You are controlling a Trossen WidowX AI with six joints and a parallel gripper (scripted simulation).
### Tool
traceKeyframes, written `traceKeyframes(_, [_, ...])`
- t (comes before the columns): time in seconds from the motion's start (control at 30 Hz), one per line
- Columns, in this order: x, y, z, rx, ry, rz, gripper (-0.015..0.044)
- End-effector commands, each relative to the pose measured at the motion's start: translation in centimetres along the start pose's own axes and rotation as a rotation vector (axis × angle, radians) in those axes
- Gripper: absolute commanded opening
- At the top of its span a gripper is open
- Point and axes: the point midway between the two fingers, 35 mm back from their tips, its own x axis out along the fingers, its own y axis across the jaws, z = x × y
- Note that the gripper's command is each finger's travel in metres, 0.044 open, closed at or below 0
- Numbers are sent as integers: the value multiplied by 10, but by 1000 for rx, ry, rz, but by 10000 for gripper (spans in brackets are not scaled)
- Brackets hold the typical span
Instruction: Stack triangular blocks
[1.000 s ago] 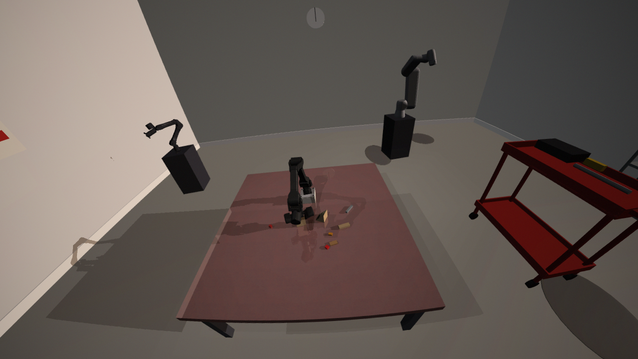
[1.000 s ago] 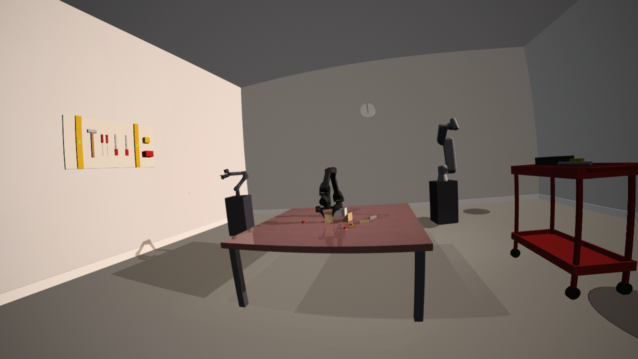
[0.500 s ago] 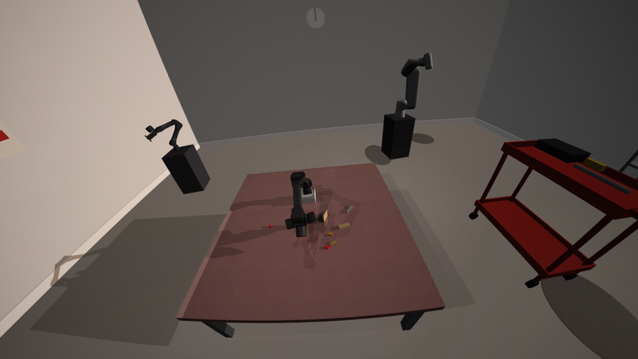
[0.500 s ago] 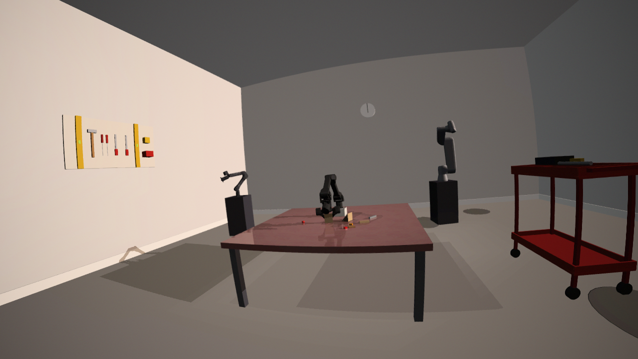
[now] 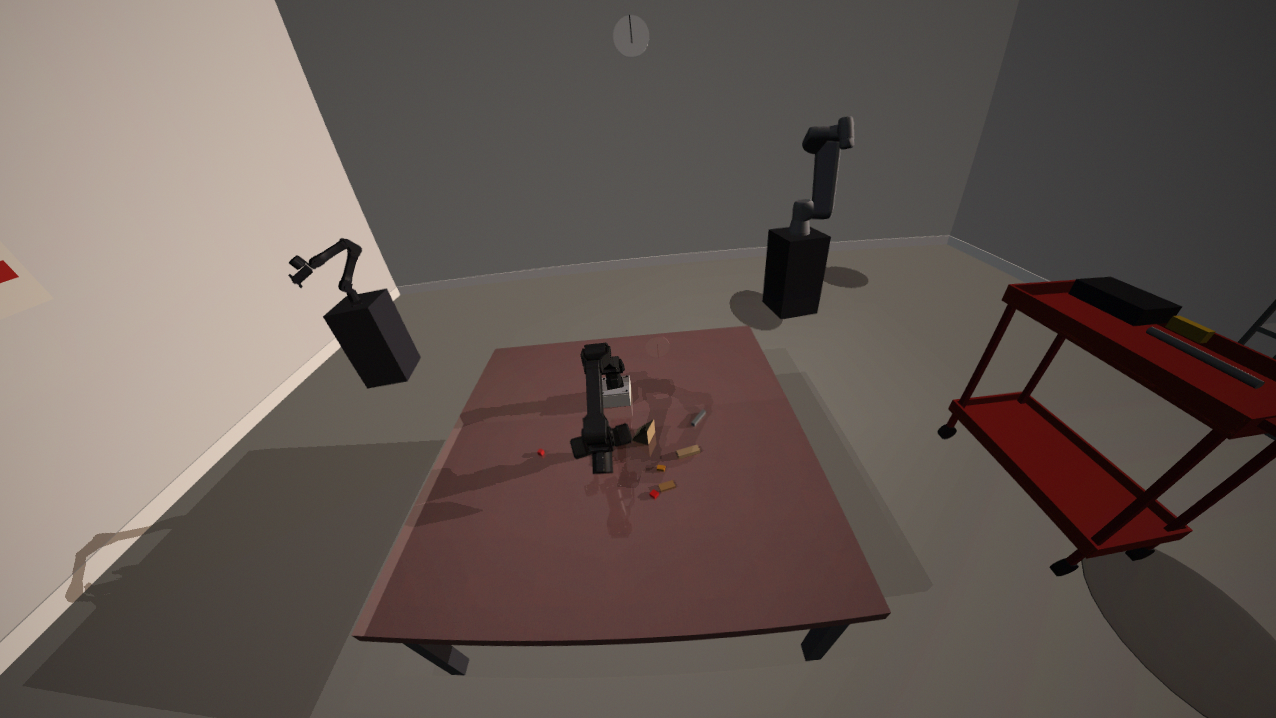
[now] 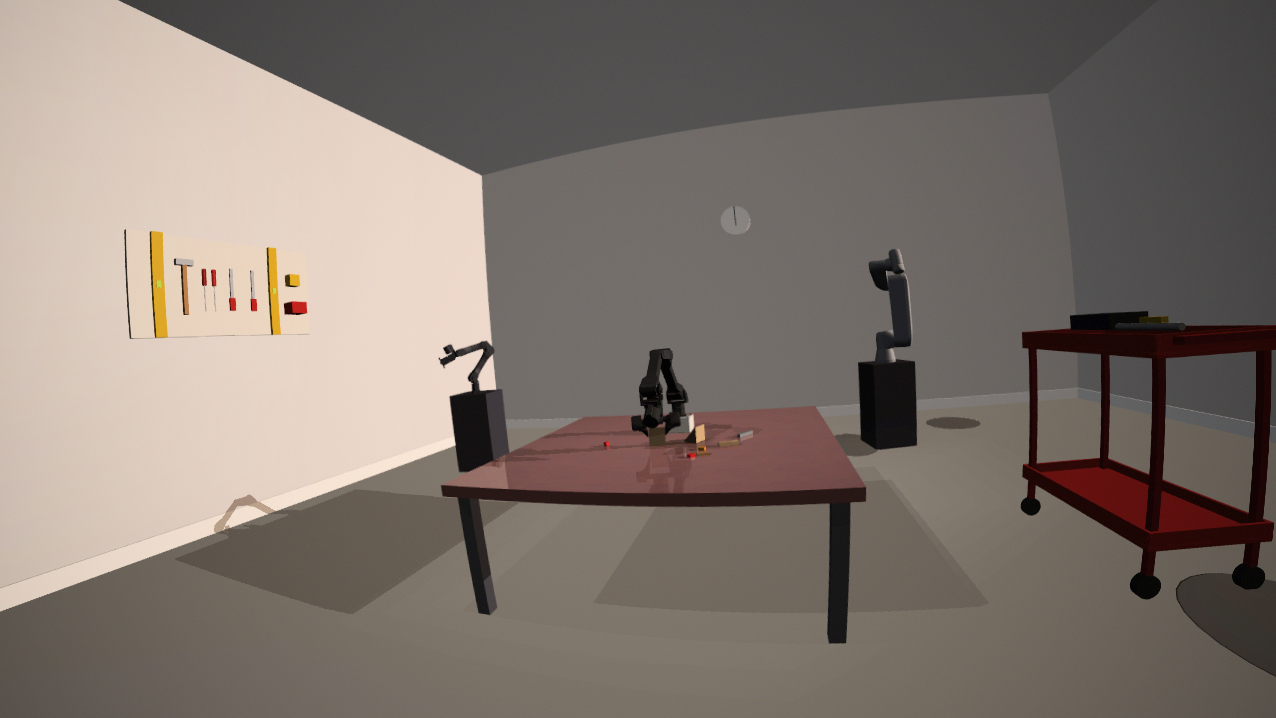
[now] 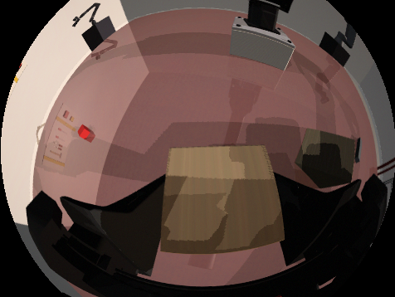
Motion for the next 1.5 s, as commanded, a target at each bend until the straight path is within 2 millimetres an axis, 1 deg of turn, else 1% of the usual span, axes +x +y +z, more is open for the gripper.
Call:
traceKeyframes(0.0, [0, 0, 0, -2, 1, -2, 420])
traceKeyframes(0.03, [0, 0, 0, -2, 1, -2, 440])
traceKeyframes(0.47, [-2, 0, 1, -2, 6, -1, 440])
traceKeyframes(0.53, [-14, 0, 9, -4, 40, 11, 440])
traceKeyframes(0.57, [-25, 0, 17, -5, 70, 21, 440])
traceKeyframes(0.67, [-56, -2, 44, -8, 165, 54, 440])
traceKeyframes(0.73, [-73, -3, 62, -10, 223, 75, 440])
traceKeyframes(0.8, [-78, -4, 68, -11, 244, 83, 440])
traceKeyframes(0.9, [-79, -4, 67, -9, 245, 82, 440])
traceKeyframes(0.93, [-81, -3, 65, 2, 267, 77, 440])
traceKeyframes(1.0, [-76, -1, 63, 9, 320, 50, 440])
traceKeyframes(1.23, [-48, 6, 55, 37, 617, -59, 440])
traceKeyframes(1.47, [-25, 10, 55, 44, 927, -97, 440])
